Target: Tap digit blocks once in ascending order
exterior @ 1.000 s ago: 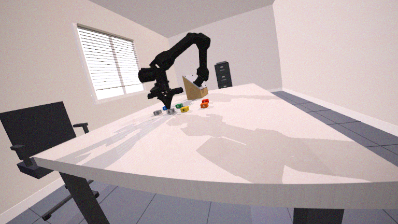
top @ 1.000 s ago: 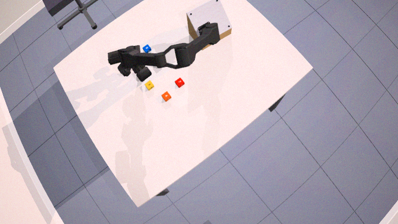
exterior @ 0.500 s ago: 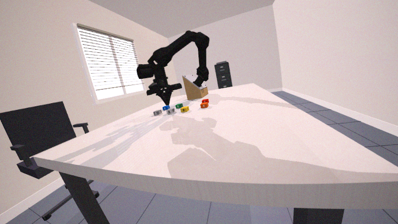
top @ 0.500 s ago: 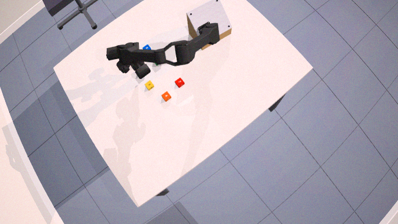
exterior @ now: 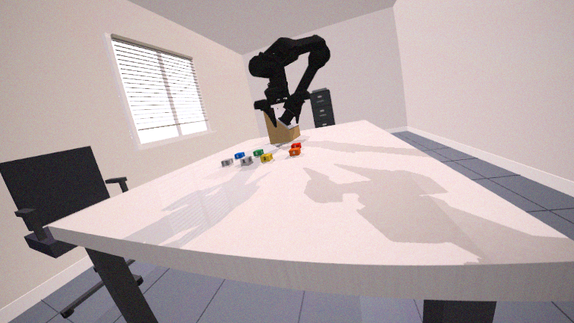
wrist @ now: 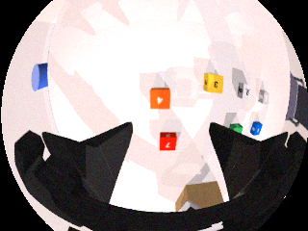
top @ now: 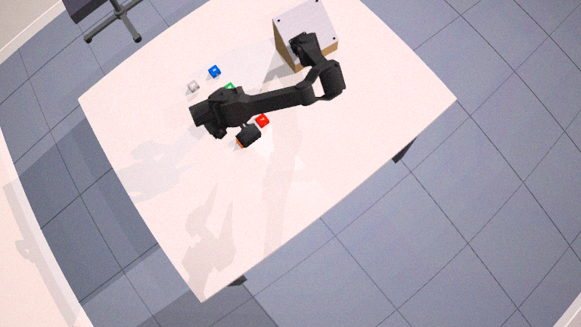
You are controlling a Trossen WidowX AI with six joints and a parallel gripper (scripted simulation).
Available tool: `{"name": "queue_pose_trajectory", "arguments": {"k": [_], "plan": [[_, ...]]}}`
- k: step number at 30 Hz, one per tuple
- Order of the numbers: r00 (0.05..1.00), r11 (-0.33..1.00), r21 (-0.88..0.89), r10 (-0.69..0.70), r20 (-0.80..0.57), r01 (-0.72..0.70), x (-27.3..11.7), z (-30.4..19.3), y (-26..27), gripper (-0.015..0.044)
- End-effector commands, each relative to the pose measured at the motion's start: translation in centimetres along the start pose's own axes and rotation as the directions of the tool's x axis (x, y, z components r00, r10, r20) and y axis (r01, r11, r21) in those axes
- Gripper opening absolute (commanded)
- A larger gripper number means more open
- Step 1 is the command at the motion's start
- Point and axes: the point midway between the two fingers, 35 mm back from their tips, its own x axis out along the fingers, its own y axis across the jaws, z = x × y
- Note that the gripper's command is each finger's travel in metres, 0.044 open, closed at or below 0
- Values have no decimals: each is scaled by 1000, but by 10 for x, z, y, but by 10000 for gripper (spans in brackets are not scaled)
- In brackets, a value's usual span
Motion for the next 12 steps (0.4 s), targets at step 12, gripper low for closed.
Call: {"name": "queue_pose_trajectory", "arguments": {"k": [12], "plan": [[1000, 1000, 8, 20, -9, -20, -25, -80, 95, 400]]}}
